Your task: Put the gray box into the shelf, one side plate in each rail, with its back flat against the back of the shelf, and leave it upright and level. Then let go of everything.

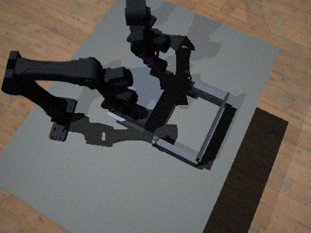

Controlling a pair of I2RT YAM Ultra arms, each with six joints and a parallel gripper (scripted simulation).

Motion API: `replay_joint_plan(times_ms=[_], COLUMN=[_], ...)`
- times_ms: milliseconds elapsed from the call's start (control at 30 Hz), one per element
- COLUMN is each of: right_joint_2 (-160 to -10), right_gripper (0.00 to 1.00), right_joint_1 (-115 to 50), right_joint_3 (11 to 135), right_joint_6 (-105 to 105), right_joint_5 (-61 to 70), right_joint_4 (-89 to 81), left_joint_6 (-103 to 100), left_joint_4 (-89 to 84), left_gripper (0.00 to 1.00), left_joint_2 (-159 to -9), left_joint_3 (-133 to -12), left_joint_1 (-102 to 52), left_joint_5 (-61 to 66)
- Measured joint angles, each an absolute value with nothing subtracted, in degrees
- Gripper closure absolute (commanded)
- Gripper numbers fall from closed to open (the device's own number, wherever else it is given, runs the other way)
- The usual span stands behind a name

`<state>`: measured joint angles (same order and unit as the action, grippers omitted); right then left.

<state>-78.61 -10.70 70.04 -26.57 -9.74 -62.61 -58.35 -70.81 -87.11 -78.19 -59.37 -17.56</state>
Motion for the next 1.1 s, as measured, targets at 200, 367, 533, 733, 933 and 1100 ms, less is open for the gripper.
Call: replay_joint_plan(times_ms=[200,367,533,733,933,1100], right_joint_2=[-78.6,-78.6,-78.6,-78.6,-78.6,-79.1], right_gripper=[0.85,0.85,0.85,0.85,0.85,0.85], right_joint_1=[-10.8,-10.8,-10.9,-10.9,-10.8,-10.7], right_joint_3=[69.6,69.5,69.3,69.1,69.1,69.1], right_joint_6=[-26.7,-26.8,-26.9,-27.0,-27.0,-27.0], right_joint_5=[-9.8,-9.9,-10.0,-10.0,-9.8,-9.4], right_joint_4=[-62.5,-62.4,-62.4,-62.3,-62.2,-61.8], left_joint_6=[-58.3,-58.2,-58.0,-57.9,-57.9,-57.4], left_joint_4=[-70.4,-70.0,-69.7,-69.6,-69.6,-69.6], left_gripper=[0.85,0.85,0.85,0.85,0.85,0.85], left_joint_2=[-87.1,-87.1,-87.1,-87.1,-87.1,-87.1], left_joint_3=[-77.7,-77.5,-77.1,-77.1,-77.1,-77.1], left_joint_1=[-59.4,-59.3,-59.3,-59.2,-59.2,-58.7], left_joint_5=[-17.3,-17.2,-17.1,-17.0,-17.0,-17.0])
